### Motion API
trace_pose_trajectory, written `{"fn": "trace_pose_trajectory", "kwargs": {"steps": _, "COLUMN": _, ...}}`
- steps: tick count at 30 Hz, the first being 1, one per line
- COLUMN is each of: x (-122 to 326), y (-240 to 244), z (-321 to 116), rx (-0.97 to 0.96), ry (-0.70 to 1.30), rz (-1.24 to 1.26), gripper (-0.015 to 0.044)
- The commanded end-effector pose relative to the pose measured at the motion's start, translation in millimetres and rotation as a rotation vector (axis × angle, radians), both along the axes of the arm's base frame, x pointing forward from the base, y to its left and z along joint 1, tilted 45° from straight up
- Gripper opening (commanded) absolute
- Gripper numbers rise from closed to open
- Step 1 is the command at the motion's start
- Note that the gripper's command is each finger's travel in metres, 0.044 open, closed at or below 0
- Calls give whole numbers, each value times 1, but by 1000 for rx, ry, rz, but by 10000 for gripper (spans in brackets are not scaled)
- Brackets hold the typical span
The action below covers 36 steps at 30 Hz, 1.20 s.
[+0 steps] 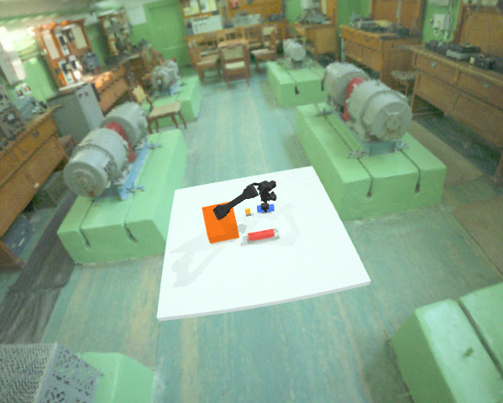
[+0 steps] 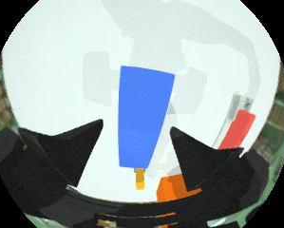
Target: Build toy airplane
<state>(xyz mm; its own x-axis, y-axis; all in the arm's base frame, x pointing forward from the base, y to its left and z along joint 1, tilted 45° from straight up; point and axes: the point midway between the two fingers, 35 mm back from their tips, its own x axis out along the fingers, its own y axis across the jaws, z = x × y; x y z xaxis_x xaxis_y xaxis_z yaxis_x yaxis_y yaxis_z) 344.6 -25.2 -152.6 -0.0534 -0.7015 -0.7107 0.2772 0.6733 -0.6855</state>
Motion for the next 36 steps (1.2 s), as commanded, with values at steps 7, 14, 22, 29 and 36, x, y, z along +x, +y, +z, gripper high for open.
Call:
{"fn": "trace_pose_trajectory", "kwargs": {"steps": 7, "x": -2, "y": -6, "z": -6, "rx": -5, "ry": 5, "rz": 6, "gripper": 361}}
{"fn": "trace_pose_trajectory", "kwargs": {"steps": 14, "x": -2, "y": -6, "z": -6, "rx": -5, "ry": 5, "rz": 6, "gripper": 197}}
{"fn": "trace_pose_trajectory", "kwargs": {"steps": 22, "x": -2, "y": -6, "z": -5, "rx": -5, "ry": 4, "rz": 6, "gripper": 105}}
{"fn": "trace_pose_trajectory", "kwargs": {"steps": 29, "x": 13, "y": 5, "z": 2, "rx": 1, "ry": -63, "rz": 20, "gripper": 0}}
{"fn": "trace_pose_trajectory", "kwargs": {"steps": 36, "x": 17, "y": 17, "z": 11, "rx": 6, "ry": -73, "rz": 23, "gripper": 0}}
